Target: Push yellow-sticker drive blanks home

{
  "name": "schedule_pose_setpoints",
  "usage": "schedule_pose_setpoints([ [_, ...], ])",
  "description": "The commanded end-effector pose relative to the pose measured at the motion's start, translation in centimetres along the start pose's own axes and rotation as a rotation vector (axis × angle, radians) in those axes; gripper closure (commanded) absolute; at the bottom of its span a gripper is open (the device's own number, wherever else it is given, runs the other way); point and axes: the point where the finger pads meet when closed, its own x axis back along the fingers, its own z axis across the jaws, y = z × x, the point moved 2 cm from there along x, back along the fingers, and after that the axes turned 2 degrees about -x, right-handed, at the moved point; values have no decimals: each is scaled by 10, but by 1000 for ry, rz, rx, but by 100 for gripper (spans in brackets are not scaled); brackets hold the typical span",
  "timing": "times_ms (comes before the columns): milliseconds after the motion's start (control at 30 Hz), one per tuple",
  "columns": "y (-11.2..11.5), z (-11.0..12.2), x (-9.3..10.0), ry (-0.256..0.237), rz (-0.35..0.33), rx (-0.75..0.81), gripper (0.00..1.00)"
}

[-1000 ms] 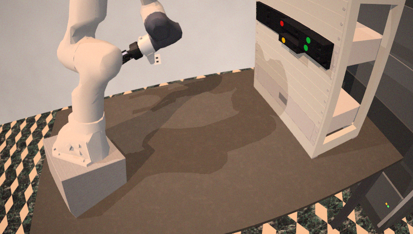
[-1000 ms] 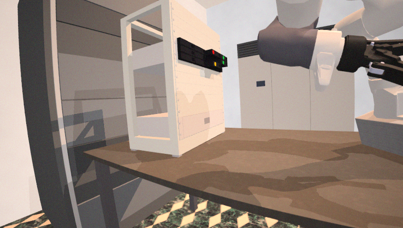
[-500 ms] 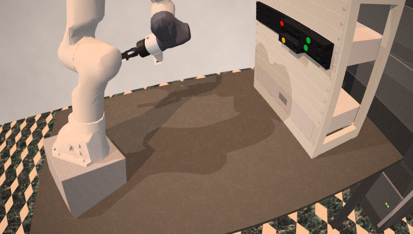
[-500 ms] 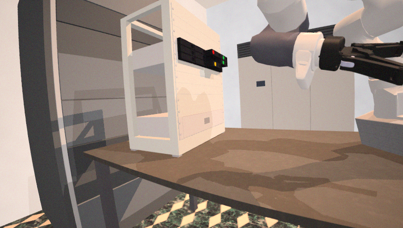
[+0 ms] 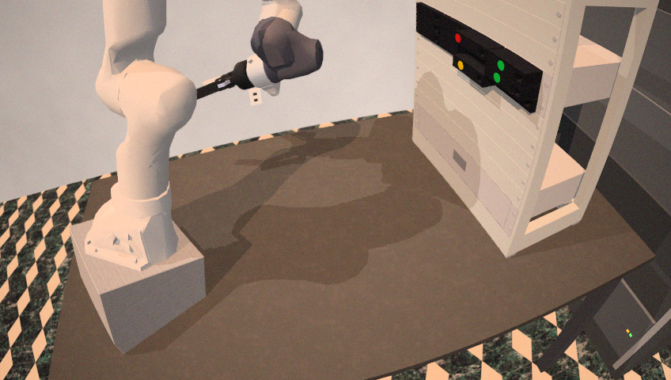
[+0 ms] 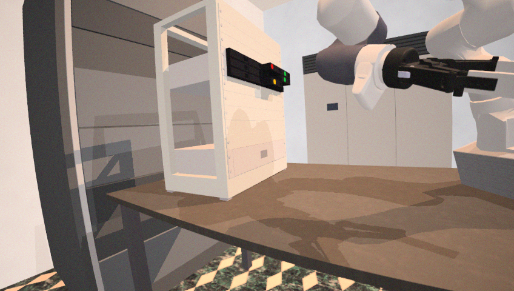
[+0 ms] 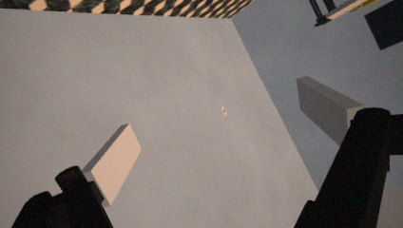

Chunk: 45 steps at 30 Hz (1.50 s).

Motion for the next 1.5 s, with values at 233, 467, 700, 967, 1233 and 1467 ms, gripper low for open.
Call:
schedule_pose_setpoints([
  [233,3,-29,29,-173,-26,148,0],
  [467,5,-49,58,-309,-29,210,0],
  [700,6,-65,89,-445,-19,269,0],
  [967,6,-79,123,-579,1,326,0],
  [1233,5,-88,158,-710,33,378,0],
  [1467,3,-94,195,-837,74,426,0],
])
